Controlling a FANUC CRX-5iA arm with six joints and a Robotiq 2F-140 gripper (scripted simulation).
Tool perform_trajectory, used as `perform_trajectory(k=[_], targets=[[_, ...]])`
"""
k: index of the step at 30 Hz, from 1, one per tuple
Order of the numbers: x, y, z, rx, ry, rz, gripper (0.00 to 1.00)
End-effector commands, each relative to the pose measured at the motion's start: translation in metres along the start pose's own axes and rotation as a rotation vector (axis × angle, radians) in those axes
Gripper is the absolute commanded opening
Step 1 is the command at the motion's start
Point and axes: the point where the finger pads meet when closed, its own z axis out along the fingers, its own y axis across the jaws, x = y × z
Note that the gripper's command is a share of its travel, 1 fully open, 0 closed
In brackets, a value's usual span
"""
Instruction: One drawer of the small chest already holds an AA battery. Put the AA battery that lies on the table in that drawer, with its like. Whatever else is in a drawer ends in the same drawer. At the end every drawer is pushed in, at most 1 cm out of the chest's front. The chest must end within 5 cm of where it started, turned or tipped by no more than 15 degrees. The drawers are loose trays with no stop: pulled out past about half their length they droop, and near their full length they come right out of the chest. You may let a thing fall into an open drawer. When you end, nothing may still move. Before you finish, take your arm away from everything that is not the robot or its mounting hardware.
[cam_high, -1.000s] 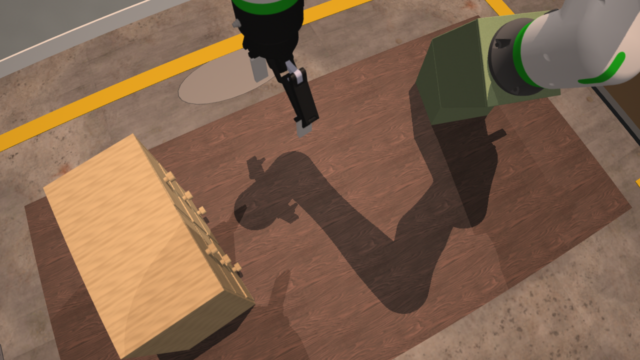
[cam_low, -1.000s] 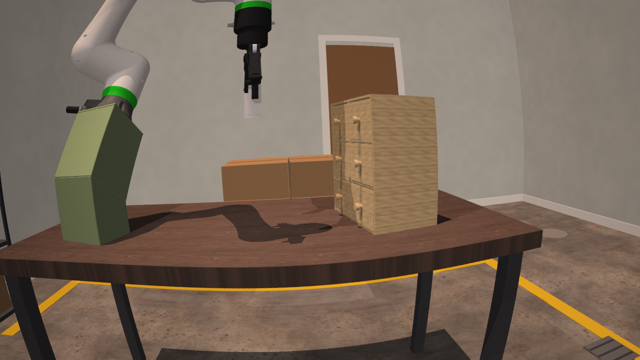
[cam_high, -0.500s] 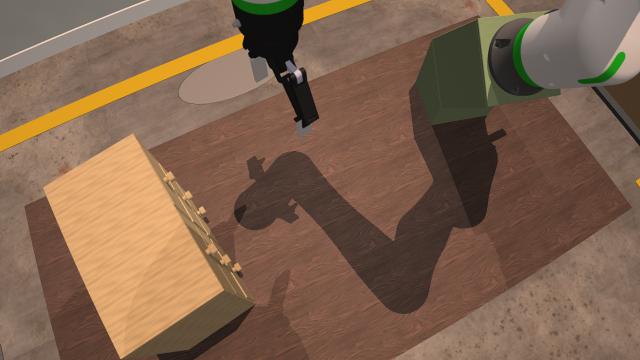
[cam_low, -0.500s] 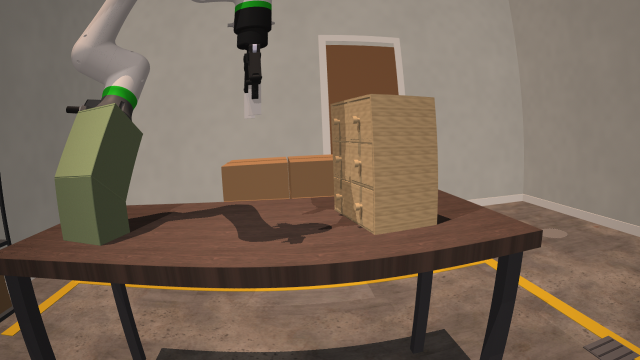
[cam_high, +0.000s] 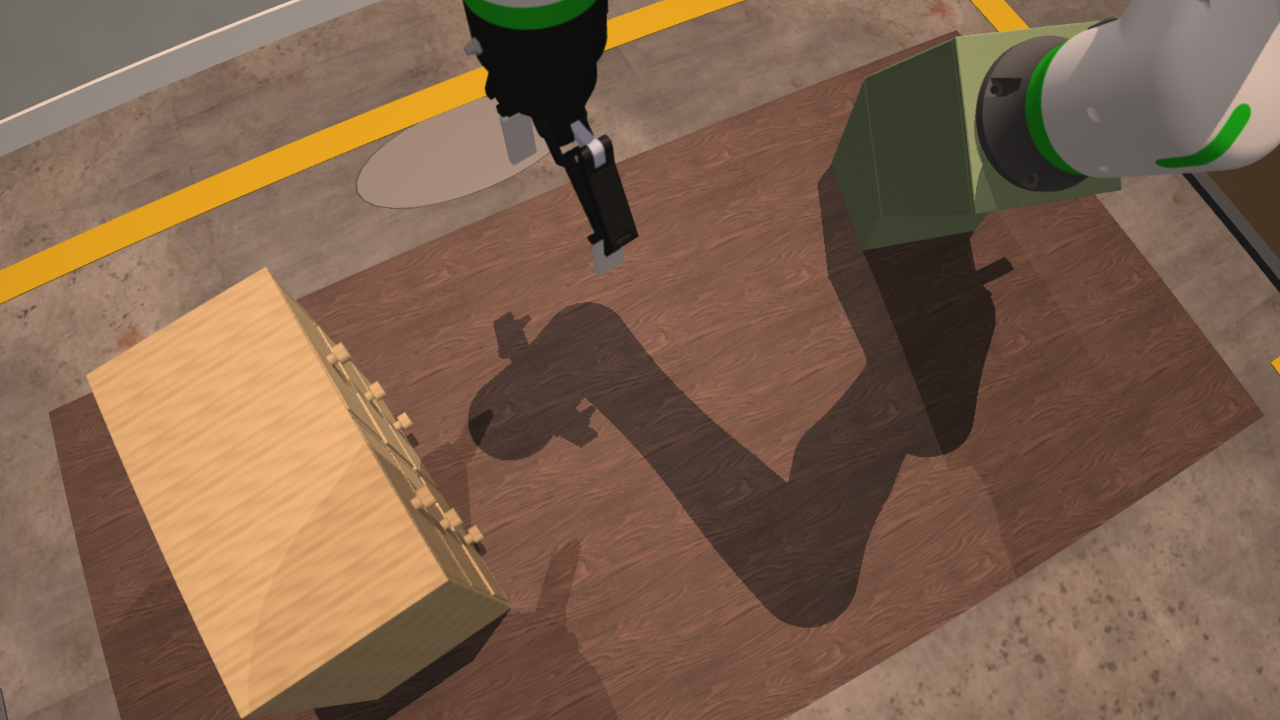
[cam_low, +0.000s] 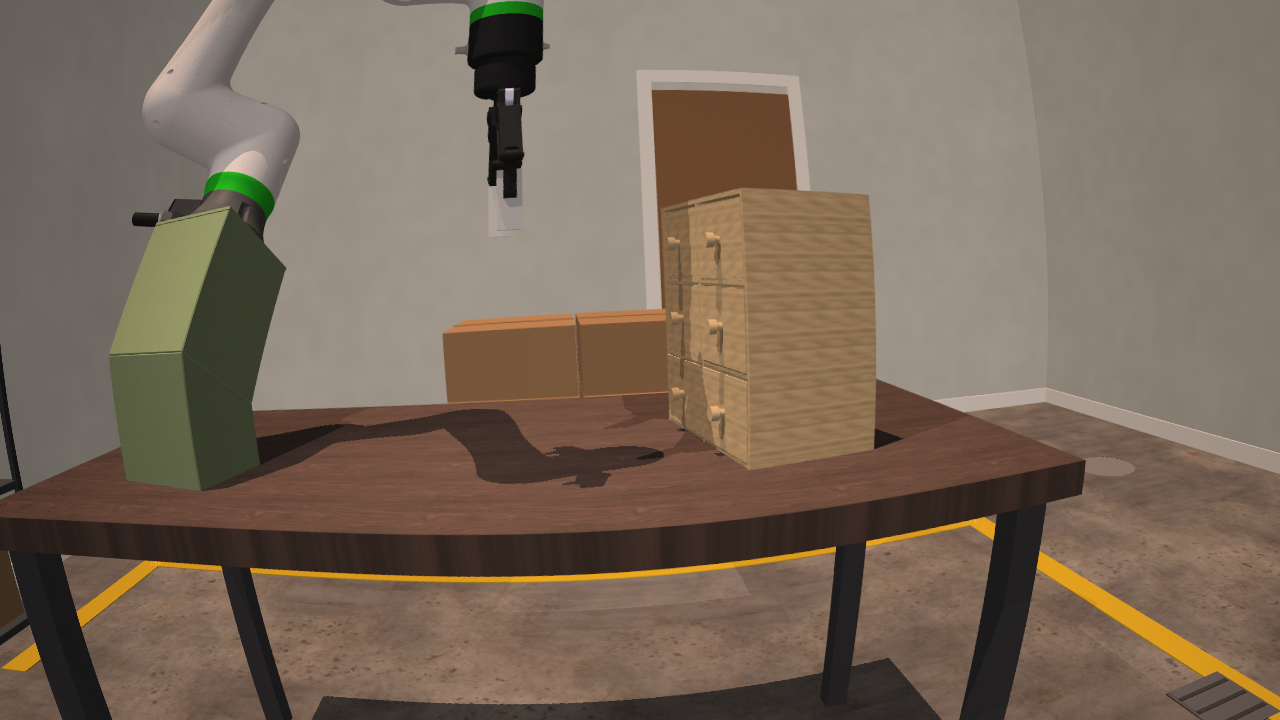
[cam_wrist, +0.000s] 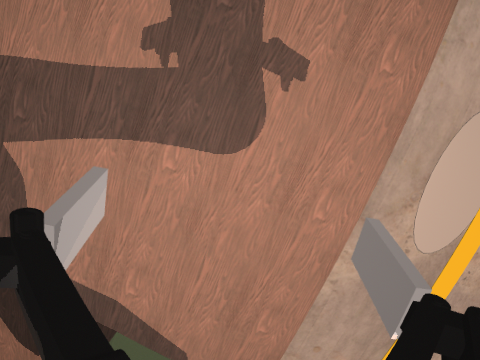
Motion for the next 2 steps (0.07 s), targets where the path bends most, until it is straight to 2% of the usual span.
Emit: perform_trajectory(k=[1,2], targets=[[0.0001,0.0002,-0.0002,0.0,0.0,0.0,1.0],[0.0001,0.0002,-0.0002,0.0,0.0,0.0,1.0]])
